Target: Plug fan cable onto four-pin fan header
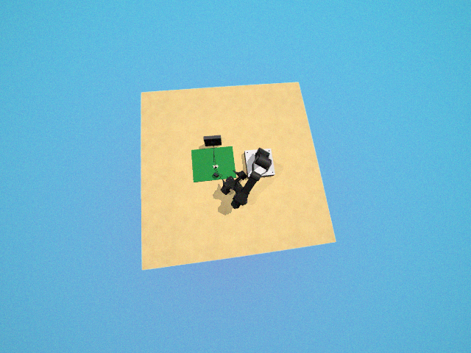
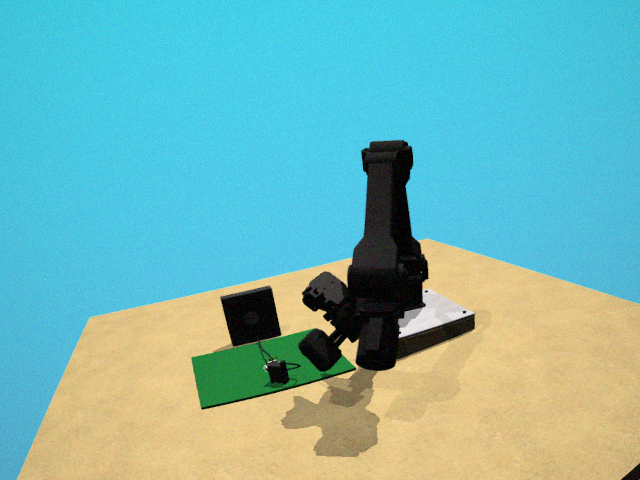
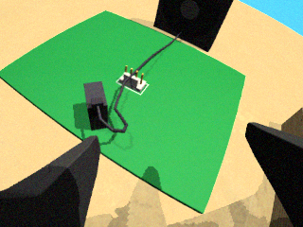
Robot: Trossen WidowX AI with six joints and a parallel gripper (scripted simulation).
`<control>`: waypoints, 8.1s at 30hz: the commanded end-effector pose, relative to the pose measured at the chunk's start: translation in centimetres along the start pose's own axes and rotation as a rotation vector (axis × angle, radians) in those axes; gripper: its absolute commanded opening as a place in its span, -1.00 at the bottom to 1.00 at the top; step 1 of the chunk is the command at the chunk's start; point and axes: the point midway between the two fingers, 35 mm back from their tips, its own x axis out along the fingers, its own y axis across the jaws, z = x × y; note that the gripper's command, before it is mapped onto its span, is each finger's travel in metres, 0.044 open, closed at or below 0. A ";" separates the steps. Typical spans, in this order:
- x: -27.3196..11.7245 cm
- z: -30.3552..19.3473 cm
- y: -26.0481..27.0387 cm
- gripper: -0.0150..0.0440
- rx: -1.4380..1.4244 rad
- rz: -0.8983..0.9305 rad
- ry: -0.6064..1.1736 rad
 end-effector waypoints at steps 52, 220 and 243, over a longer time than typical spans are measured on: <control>-2.0 5.6 1.5 1.00 -0.314 0.391 0.927; 9.5 6.9 4.3 -0.49 -2.979 1.547 -0.701; 12.9 8.0 1.2 -0.49 -3.329 1.574 -1.350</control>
